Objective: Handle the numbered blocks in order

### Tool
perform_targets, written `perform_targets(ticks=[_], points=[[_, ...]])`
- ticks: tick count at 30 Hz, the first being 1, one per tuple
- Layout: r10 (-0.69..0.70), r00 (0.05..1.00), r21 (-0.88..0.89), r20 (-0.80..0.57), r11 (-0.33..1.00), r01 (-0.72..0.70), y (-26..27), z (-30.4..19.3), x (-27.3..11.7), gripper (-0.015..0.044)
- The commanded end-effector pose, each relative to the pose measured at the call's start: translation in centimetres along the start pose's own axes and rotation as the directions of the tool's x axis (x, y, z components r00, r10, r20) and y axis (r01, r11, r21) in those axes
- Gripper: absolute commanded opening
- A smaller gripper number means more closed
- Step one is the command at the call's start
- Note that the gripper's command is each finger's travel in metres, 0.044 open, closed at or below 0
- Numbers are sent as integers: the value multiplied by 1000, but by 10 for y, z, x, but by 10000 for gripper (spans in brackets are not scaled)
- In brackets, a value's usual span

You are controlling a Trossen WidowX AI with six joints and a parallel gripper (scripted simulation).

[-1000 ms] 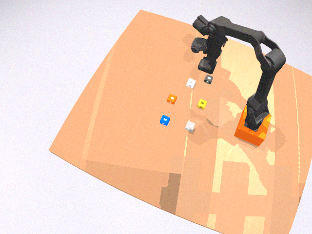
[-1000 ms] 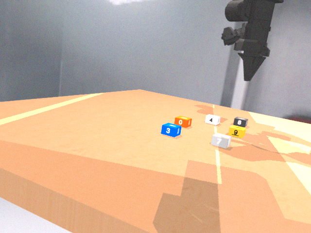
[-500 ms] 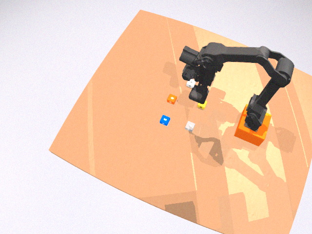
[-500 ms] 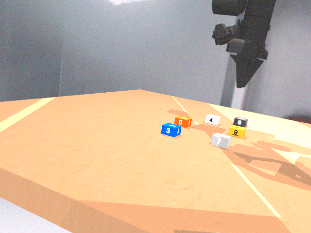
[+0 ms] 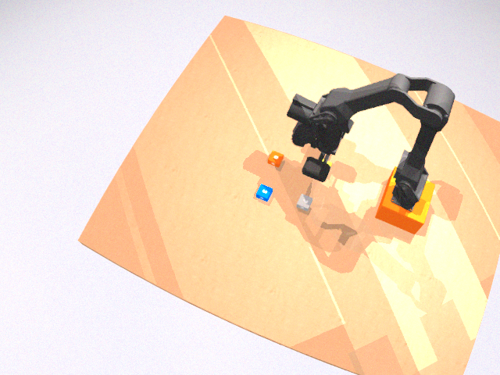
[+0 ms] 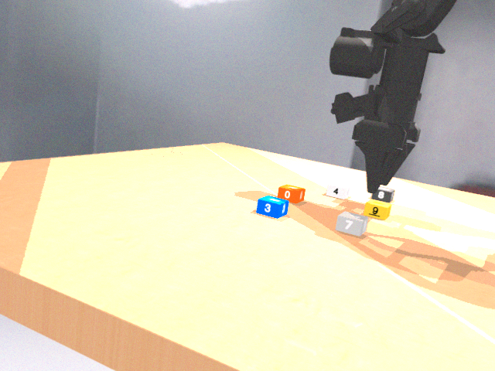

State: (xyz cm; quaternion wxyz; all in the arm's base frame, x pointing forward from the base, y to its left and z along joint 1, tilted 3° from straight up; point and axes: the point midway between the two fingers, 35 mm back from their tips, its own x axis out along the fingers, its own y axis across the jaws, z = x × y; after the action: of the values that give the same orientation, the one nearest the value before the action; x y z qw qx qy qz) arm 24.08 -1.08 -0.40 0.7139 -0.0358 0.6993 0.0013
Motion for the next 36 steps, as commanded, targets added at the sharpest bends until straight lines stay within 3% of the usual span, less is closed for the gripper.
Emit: perform_targets(ticks=[1,18,29,36], points=[[0,1000,-2,-12,1000,0,0,-3,8,400],[0,1000,-2,-13,1000,0,0,-4,32,400],[0,1000,-2,-13,1000,0,0,-4,32,120],[0,1000,-2,-13,1000,0,0,-4,32,120]])
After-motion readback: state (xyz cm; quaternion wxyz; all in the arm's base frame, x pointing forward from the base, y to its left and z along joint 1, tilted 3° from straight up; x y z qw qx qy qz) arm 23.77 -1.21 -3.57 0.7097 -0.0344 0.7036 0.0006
